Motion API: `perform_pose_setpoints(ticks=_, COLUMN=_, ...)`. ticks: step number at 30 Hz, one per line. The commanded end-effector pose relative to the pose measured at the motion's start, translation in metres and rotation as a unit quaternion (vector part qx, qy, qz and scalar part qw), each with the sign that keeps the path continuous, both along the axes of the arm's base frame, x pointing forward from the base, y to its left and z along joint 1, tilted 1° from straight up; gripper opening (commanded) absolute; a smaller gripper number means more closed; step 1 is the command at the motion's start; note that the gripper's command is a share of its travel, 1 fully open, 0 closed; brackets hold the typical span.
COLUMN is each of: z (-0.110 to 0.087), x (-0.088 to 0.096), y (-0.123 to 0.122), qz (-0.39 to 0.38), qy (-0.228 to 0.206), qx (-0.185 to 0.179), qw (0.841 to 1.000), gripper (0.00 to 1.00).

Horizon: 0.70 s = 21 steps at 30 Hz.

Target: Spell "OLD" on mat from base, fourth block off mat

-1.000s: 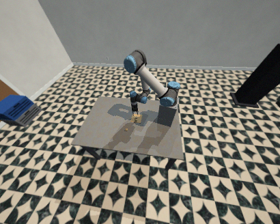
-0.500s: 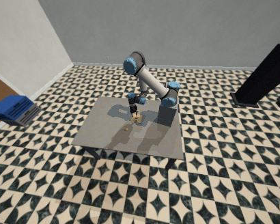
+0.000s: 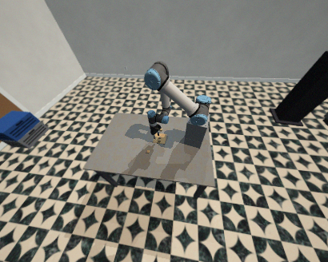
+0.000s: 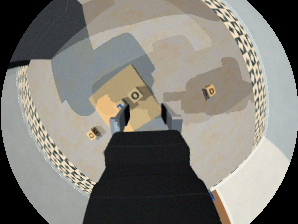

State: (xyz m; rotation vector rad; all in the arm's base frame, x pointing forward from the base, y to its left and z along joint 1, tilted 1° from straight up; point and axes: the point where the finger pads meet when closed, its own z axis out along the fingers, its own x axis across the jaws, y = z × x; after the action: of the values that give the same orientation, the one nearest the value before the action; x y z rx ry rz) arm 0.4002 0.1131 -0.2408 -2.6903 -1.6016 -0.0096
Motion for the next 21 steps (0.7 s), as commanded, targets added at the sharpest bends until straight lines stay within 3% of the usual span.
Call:
perform_pose_setpoints(ticks=1, z=0.000, x=0.004, y=0.008, qz=0.070, qy=-0.002, qx=0.000, qw=0.998, gripper=1.00)
perform_pose_setpoints(ticks=13, z=-0.002, x=0.010, y=0.022, qz=0.193, qy=-0.003, qx=0.000, qw=0.981, gripper=1.00)
perform_pose_setpoints(ticks=21, z=-0.002, x=0.016, y=0.036, qz=0.305, qy=-0.005, qx=0.000, qw=0.952, gripper=1.00)
